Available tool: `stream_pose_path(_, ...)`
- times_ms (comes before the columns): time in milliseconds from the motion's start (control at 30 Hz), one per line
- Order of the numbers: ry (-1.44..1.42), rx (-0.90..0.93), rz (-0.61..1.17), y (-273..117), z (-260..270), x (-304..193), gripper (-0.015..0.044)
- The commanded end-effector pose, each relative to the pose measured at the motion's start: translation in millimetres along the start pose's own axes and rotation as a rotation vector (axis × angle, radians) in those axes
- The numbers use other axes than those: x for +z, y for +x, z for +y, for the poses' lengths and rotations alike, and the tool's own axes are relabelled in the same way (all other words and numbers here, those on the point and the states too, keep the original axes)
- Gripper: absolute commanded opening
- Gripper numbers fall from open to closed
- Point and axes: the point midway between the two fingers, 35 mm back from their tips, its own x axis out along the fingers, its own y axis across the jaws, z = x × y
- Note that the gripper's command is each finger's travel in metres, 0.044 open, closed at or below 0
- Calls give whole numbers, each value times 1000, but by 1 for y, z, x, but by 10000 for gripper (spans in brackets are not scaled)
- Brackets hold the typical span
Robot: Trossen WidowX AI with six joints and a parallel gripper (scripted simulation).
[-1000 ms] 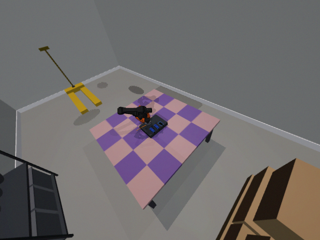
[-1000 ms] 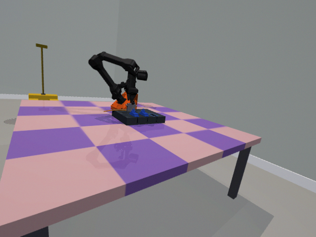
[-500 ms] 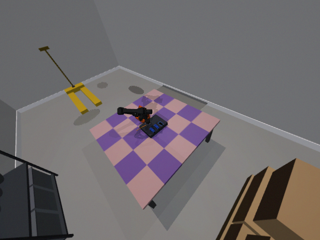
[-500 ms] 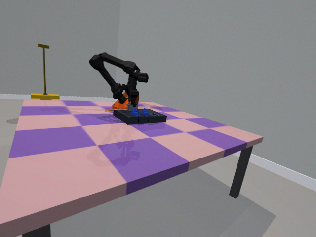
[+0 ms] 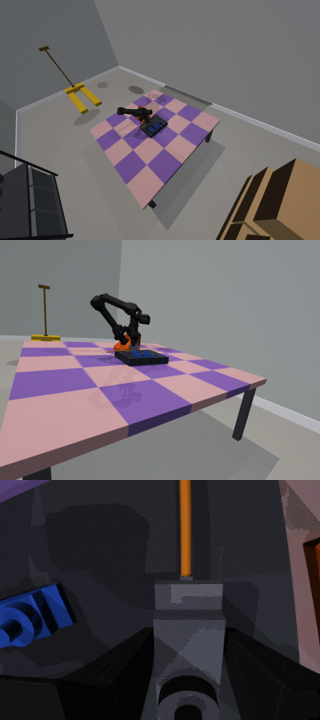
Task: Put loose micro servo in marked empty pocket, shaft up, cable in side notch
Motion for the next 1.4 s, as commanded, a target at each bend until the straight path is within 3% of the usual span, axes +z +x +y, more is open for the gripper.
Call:
stream_pose_path(0,-2,3,-1,0,0,0,105)
stream_pose_path(67,-2,3,-1,0,0,0,92)
stream_pose_path(200,-3,2,0,-7,1,0,0)
stream_pose_path(400,-3,2,-1,-30,-3,4,0)
stream_pose_path(800,-3,2,-1,-30,0,4,0)
stream_pose_path(1367,-1,3,1,-30,15,-34,0)
